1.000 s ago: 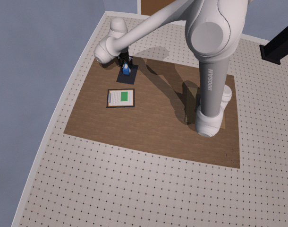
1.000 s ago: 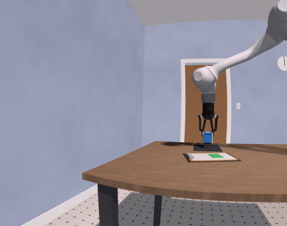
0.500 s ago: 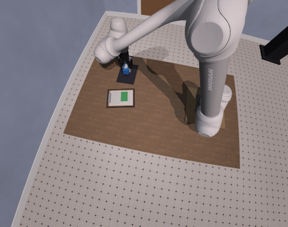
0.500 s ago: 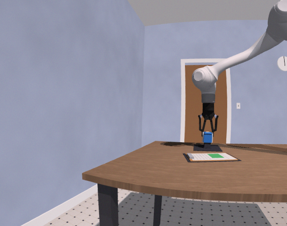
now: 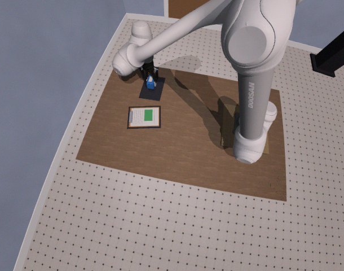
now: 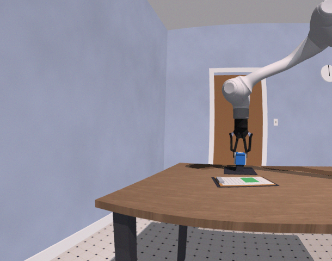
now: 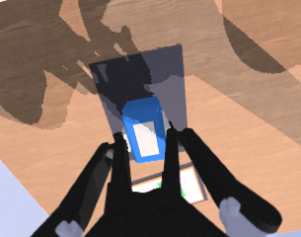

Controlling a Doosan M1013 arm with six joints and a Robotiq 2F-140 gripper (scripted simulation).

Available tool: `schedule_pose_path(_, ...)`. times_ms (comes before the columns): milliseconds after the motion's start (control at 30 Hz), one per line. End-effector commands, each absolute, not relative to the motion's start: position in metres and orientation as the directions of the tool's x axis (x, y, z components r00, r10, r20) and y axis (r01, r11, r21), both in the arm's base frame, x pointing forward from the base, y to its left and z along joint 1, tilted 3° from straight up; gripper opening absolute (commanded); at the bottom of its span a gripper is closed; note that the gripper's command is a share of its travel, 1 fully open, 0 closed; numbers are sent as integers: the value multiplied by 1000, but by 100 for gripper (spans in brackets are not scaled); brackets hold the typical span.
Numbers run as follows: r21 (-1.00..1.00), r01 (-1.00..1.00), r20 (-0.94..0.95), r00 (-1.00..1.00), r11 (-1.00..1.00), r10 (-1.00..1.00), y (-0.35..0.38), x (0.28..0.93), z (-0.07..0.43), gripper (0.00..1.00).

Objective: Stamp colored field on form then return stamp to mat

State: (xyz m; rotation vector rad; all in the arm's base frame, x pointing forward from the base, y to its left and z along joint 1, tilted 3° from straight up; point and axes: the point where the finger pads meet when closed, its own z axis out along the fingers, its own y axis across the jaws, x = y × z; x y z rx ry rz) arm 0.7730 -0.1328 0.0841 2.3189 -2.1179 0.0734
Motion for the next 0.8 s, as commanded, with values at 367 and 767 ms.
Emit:
schedule_pose_path(367, -31, -995, 35, 90, -91, -995, -132, 772, 101, 21)
schedule_pose_path(767, -31, -995, 35, 90, -91, -995, -132, 772, 124, 21)
